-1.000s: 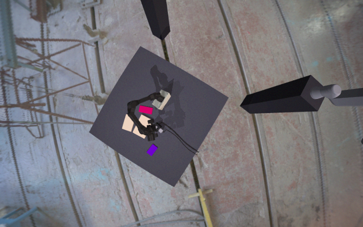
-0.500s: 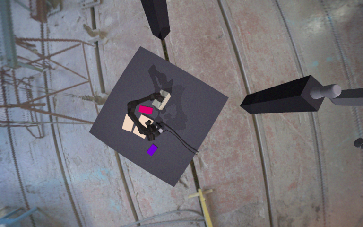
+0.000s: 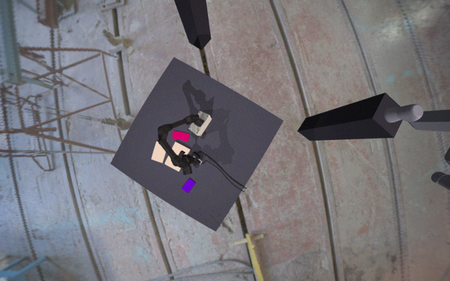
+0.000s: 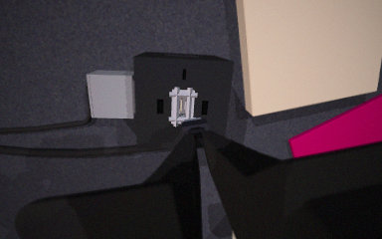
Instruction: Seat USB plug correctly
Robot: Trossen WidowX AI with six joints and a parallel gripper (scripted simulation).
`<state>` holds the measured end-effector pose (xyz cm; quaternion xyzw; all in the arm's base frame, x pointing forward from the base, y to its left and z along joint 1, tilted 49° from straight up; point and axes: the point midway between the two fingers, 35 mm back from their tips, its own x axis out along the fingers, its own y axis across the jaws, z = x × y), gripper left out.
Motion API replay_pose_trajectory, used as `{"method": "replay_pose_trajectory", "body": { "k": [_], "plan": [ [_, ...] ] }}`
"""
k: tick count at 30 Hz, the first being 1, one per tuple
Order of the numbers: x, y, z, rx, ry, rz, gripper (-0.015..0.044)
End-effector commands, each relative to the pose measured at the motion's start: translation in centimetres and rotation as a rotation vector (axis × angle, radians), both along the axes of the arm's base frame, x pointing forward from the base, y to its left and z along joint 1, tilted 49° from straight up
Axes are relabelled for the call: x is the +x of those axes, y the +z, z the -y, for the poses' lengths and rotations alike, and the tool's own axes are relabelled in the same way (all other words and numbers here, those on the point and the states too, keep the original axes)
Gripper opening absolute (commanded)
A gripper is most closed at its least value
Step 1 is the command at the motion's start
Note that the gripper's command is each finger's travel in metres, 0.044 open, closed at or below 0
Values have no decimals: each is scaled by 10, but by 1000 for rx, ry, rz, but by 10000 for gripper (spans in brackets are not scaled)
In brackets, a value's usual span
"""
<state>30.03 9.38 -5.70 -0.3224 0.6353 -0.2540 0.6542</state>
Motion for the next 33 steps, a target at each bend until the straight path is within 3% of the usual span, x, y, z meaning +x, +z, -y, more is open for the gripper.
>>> {"method": "replay_pose_trajectory", "body": {
  "k": [1, 33],
  "plan": [
    [0, 0, 1, -6, 65, -74, 0],
    [0, 0, 1, -59, 624, -696, 0]
  ]
}}
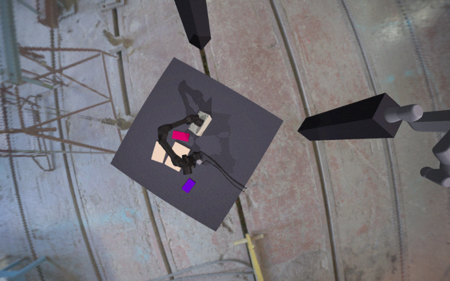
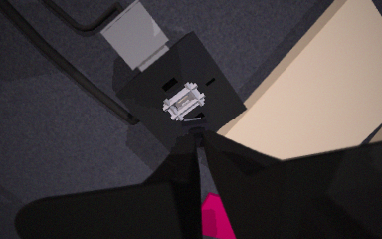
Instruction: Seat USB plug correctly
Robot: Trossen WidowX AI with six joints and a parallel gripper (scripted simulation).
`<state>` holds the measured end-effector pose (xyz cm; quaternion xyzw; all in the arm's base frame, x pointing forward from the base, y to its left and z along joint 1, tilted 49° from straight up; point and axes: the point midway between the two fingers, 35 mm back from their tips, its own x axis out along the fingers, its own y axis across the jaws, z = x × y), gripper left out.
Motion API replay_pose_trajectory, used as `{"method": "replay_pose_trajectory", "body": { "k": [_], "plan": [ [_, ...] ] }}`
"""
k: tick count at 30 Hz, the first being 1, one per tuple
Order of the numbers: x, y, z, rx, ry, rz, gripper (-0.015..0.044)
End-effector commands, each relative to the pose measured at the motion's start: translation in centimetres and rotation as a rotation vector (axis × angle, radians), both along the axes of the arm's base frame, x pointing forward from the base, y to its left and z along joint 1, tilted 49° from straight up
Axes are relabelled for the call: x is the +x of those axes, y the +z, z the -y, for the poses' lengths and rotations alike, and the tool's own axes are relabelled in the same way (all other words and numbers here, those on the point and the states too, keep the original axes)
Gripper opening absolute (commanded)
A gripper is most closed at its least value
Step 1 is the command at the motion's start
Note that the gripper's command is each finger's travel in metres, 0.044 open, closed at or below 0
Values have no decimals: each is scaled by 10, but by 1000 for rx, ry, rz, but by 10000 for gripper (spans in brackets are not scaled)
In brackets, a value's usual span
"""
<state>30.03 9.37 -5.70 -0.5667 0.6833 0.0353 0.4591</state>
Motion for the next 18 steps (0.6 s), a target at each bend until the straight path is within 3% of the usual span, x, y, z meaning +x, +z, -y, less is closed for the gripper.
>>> {"method": "replay_pose_trajectory", "body": {
  "k": [1, 18],
  "plan": [
    [0, 0, 1, -6, 65, -74, 0],
    [0, 0, 1, -34, 359, -401, 0]
  ]
}}
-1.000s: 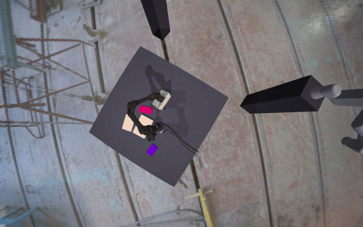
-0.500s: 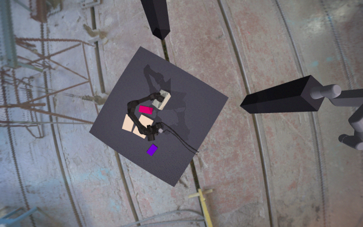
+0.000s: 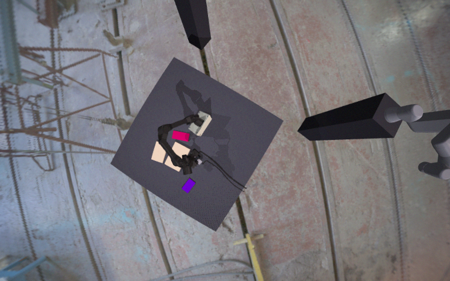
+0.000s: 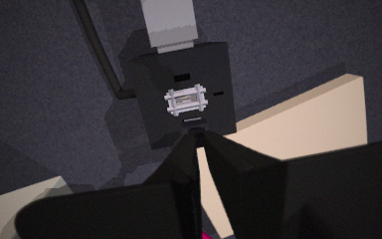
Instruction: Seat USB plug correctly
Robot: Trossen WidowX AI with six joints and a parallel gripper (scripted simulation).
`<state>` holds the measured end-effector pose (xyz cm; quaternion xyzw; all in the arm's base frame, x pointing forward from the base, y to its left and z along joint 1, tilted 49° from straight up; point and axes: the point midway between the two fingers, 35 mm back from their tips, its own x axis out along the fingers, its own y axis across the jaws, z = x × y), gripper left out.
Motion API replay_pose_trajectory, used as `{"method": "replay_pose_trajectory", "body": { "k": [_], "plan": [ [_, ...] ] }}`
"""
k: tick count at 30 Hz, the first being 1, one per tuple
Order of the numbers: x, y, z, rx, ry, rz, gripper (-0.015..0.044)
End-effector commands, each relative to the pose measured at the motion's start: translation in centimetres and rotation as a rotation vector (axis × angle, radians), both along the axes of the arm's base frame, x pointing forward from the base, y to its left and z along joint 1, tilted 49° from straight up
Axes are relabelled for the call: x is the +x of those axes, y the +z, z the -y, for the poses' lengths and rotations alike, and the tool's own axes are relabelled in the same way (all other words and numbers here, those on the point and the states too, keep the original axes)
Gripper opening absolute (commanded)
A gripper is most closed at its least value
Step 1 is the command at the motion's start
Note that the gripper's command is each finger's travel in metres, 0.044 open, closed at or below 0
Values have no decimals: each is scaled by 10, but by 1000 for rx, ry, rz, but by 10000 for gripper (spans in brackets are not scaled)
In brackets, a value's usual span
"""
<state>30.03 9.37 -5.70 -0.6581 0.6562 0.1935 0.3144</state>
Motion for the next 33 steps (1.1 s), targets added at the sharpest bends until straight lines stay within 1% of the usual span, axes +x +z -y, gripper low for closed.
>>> {"method": "replay_pose_trajectory", "body": {
  "k": [1, 33],
  "plan": [
    [0, 0, 1, -5, 54, -62, 0],
    [0, -2, 1, 6, 52, -55, 0]
  ]
}}
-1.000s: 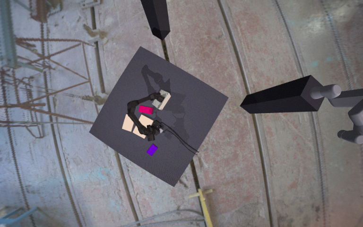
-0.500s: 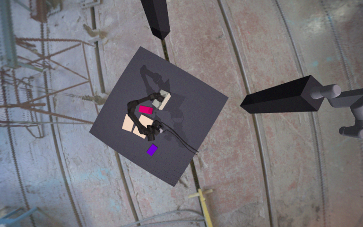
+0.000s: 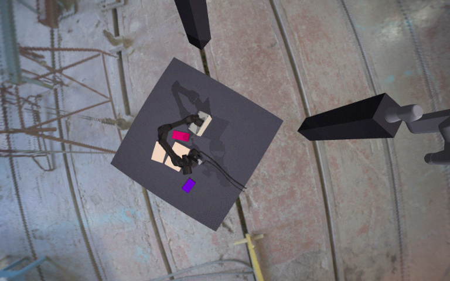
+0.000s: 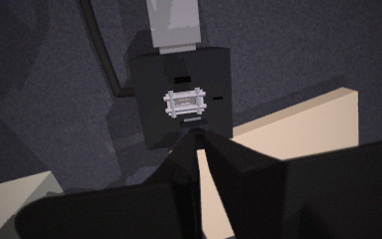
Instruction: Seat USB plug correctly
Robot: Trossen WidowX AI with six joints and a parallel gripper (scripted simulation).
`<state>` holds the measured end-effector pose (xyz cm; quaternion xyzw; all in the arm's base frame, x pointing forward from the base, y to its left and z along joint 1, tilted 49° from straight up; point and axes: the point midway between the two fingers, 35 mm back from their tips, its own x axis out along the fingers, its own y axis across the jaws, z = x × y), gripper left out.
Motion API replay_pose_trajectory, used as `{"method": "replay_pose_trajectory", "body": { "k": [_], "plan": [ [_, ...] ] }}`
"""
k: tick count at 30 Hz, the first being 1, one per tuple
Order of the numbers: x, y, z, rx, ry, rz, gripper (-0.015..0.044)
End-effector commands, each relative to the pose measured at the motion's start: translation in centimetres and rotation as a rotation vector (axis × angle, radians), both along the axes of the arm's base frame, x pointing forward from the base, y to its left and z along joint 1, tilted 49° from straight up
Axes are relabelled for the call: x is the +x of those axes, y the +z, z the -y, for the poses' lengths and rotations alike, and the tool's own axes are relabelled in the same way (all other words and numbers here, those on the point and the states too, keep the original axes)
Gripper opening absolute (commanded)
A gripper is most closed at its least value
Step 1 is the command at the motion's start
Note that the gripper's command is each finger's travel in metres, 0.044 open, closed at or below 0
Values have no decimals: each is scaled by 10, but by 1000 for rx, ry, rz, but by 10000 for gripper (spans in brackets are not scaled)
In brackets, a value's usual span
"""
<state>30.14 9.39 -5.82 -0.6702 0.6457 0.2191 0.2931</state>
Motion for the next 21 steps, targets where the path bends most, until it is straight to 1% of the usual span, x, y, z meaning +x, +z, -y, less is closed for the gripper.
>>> {"method": "replay_pose_trajectory", "body": {
  "k": [1, 21],
  "plan": [
    [-1, -1, 1, 4, -2, -5, 0],
    [-1, -4, 2, 15, -5, -1, 0]
  ]
}}
